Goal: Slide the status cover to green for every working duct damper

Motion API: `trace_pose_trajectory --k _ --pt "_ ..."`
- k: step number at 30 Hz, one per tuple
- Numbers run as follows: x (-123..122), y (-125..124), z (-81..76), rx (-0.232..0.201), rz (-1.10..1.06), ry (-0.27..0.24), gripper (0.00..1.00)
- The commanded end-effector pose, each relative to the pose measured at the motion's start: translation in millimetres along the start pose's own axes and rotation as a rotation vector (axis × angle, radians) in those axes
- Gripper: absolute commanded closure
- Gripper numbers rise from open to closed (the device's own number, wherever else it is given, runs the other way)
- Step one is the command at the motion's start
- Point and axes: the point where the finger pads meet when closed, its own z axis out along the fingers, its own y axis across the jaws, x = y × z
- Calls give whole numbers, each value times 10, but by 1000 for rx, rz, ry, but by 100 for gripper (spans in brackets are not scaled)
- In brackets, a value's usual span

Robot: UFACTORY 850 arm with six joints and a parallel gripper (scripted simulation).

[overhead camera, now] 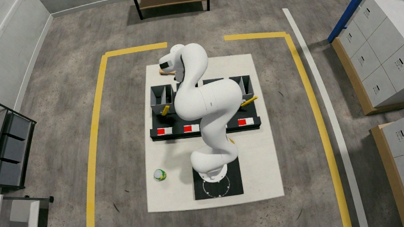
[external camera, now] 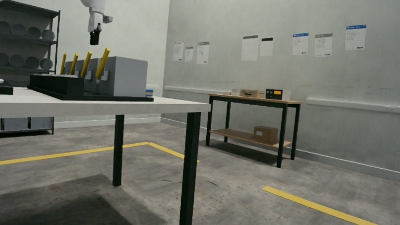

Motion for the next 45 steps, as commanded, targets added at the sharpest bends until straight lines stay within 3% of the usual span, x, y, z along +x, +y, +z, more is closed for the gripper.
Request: trace_pose_trajectory --k 1,9,11,14,15,29,31,32,35,45 --pt "6 -2 -8 1 0 2 61" --pt "10 -22 -8 1 0 2 61" --pt "65 -374 -15 2 0 1 61" --pt "71 -430 -15 2 0 1 61" --pt "84 -582 -17 2 0 0 61" --pt "59 -1502 -16 3 -1 -1 61" --pt "59 -1502 -16 3 -1 -1 61" --pt "31 -1697 -14 3 -1 -1 61" --pt "2 -1855 -12 3 -1 -1 61" --pt "1 -1862 -12 3 -1 -1 61"
